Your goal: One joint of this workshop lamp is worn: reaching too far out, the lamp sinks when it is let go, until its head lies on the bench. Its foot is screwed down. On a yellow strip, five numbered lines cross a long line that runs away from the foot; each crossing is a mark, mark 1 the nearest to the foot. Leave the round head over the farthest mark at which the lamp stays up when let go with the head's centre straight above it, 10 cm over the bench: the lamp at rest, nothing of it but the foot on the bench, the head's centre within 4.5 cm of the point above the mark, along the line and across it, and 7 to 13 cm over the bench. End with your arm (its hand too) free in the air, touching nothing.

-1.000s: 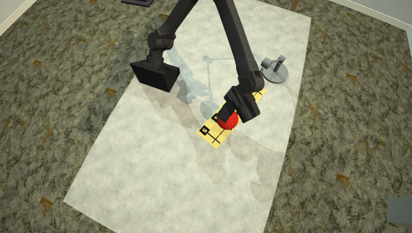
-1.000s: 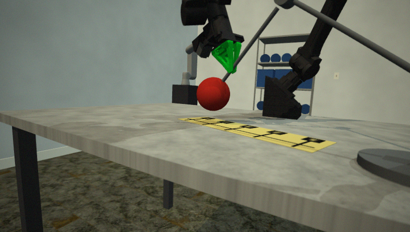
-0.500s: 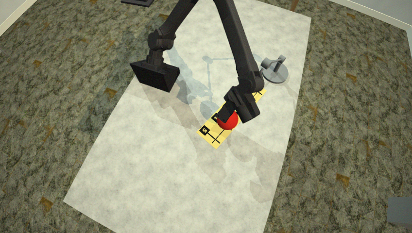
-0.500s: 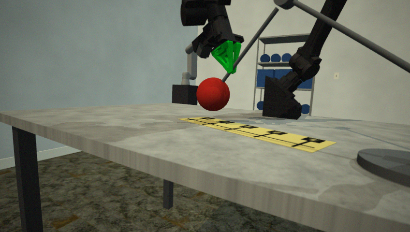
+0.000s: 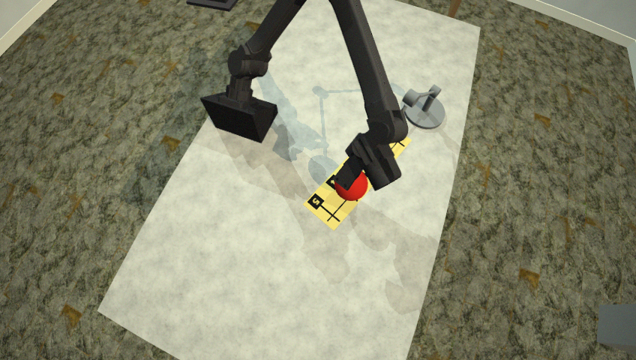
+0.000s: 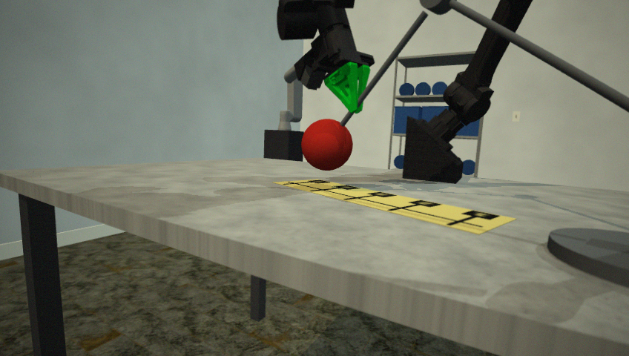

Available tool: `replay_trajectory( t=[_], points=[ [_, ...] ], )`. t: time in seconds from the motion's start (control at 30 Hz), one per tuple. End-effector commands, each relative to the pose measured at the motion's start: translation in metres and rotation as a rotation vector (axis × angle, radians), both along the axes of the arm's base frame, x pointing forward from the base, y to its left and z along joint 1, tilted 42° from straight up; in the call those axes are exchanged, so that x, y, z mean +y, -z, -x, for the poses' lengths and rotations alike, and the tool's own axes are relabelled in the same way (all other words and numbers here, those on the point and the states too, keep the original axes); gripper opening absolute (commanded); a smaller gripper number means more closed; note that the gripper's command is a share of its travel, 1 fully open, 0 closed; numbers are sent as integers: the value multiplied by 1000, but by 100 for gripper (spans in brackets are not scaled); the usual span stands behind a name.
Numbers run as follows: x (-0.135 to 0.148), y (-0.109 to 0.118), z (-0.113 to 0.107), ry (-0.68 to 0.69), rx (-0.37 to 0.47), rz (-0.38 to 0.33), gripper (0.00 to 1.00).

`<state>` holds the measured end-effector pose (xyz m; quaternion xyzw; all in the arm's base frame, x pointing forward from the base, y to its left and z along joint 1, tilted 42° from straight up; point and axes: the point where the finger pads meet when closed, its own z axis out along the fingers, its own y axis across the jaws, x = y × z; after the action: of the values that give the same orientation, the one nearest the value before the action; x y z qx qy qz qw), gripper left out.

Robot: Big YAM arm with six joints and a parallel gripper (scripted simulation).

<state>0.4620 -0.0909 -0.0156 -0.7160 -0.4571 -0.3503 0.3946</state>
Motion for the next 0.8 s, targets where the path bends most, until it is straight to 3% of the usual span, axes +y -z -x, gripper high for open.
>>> replay_trajectory(
  t=[0.0, 0.13, 0.63, 0.77],
  points=[
    [-22, 21, 8, 11, -4, 26, 0],
    [-22, 21, 8, 11, -4, 26, 0],
    [-61, 70, 26, 16, -2, 47, 0],
    [-61, 67, 25, 16, -2, 47, 0]
  ],
)
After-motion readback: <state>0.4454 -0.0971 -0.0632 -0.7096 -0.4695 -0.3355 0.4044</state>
